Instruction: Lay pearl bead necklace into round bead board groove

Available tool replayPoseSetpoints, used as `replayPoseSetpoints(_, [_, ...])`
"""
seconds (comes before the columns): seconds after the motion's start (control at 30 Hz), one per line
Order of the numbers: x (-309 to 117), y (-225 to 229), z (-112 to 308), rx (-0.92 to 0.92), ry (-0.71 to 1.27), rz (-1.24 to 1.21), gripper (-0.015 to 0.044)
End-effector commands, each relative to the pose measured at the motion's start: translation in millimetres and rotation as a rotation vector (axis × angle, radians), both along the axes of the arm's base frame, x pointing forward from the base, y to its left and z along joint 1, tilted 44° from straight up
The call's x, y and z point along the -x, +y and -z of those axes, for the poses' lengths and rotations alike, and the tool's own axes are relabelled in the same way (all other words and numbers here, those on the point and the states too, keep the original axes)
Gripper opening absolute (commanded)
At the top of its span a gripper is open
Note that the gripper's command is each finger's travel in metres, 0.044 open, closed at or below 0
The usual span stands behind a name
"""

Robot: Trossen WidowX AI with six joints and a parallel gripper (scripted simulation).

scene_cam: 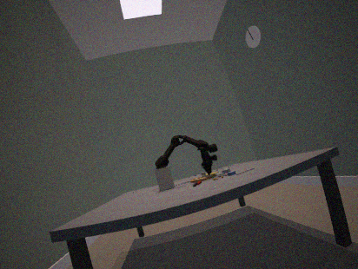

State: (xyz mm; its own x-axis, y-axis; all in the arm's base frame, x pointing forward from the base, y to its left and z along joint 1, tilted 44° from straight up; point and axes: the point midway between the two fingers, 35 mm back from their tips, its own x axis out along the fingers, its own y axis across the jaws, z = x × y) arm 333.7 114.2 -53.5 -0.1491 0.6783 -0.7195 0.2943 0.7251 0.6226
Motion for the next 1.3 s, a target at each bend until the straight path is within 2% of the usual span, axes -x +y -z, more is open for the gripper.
replayPoseSetpoints(0.0, [1, -6, -8, -0.004, -0.019, -0.017, 0.0361])
replayPoseSetpoints(0.13, [5, -20, -25, -0.010, -0.053, -0.053, 0.0256])
replayPoseSetpoints(0.3, [6, -16, -21, -0.011, -0.055, -0.055, 0.0125])
replayPoseSetpoints(1.27, [11, 7, 2, -0.013, -0.054, -0.055, 0.0120])
